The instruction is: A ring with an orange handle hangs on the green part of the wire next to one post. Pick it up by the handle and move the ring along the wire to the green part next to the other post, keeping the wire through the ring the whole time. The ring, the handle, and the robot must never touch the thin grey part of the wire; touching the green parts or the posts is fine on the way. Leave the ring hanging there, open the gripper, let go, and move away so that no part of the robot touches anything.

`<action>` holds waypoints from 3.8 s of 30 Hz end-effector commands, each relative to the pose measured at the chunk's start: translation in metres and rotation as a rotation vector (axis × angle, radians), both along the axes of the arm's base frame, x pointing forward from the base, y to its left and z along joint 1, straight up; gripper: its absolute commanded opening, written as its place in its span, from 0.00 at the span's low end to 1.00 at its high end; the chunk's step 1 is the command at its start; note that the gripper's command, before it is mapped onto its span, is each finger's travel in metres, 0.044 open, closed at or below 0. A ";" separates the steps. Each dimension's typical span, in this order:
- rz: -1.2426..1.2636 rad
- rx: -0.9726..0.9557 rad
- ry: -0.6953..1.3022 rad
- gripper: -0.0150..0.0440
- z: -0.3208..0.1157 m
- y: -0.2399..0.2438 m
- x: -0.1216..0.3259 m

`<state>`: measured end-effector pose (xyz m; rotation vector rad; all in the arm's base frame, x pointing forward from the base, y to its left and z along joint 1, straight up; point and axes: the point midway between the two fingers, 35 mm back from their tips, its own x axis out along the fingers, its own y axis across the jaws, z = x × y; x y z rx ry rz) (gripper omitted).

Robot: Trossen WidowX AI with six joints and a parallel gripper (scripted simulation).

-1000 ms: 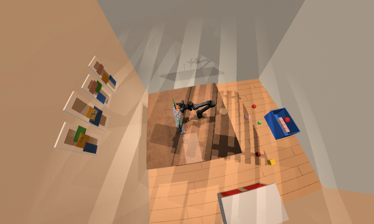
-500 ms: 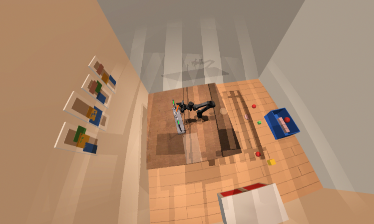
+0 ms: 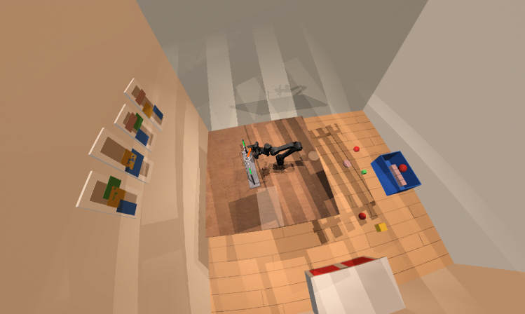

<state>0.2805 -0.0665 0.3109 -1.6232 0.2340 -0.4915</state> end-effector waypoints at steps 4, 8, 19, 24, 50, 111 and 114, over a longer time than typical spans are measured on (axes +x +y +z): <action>-0.001 0.103 0.010 0.00 -0.017 -0.001 0.000; 0.001 0.190 0.019 0.00 -0.031 0.000 0.000; 0.005 0.454 0.047 0.00 -0.069 0.010 0.000; 0.008 0.579 0.060 0.00 -0.086 0.018 -0.001; 0.100 1.220 0.080 0.00 -0.154 0.086 0.003; 0.103 1.648 0.099 0.00 -0.167 0.195 -0.008; 0.103 1.648 0.098 0.00 -0.167 0.198 -0.008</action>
